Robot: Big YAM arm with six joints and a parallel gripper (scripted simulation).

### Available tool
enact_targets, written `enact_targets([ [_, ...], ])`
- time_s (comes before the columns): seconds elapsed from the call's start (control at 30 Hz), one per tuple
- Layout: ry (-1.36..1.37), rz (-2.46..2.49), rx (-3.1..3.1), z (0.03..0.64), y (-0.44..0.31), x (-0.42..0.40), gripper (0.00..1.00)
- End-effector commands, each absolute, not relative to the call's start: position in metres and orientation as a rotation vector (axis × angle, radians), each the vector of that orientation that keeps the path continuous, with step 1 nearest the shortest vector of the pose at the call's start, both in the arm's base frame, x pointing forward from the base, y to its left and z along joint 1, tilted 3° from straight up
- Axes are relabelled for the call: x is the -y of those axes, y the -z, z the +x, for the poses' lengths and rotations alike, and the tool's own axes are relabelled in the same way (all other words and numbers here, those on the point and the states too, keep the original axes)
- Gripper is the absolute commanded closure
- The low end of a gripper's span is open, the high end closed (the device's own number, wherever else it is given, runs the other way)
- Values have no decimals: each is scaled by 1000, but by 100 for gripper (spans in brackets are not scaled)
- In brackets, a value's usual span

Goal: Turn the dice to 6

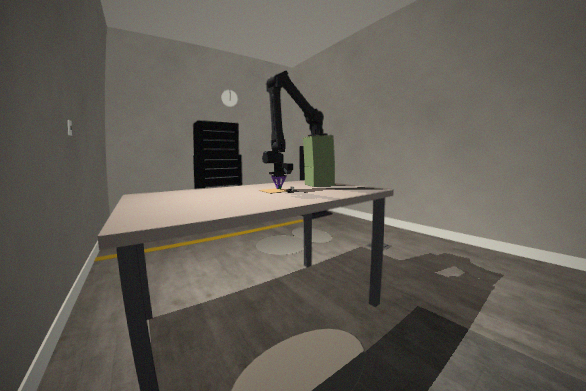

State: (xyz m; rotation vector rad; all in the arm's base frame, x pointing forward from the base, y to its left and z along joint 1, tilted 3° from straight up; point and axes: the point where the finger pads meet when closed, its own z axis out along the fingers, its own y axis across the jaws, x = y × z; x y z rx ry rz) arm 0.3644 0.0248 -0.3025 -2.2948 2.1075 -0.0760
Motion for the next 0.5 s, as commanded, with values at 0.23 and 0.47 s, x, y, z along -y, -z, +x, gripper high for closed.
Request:
enact_targets([
  [0.23,59,-2284,-2140,359,307,-19,86],
  [0.47,63,-2282,-2138,361,307,-19,86],
])
